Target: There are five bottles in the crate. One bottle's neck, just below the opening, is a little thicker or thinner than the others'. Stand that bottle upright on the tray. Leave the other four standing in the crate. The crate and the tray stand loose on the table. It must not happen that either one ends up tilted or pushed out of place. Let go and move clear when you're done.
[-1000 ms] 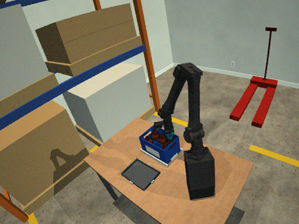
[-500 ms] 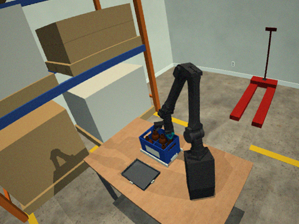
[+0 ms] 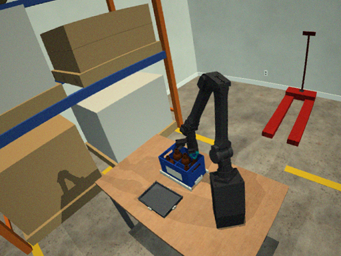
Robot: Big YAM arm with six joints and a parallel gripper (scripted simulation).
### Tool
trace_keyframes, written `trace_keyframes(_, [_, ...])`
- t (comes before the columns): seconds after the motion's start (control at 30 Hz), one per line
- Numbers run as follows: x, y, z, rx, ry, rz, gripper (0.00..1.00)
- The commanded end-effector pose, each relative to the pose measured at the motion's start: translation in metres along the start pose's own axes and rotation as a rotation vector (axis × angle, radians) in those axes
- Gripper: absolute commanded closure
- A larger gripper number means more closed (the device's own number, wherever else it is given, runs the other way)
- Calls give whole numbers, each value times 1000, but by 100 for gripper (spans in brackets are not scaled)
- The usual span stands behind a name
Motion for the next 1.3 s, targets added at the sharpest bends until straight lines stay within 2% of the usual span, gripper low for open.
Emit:
trace_keyframes(0.0, [-2, -5, 1, 1, -5, 11, 39])
trace_keyframes(0.7, [-3, -5, 1, 2, -4, 8, 39])
trace_keyframes(1.27, [-14, 0, 3, 2, 0, -3, 39])
Point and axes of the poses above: the point where the finger pads meet when closed, its own x axis back along the fingers, its own y axis across the jaws, z = x × y, the point moved 6 cm from there along x, back along the fingers, and after that the axes turned 9 degrees about x, right-handed, at the moved point
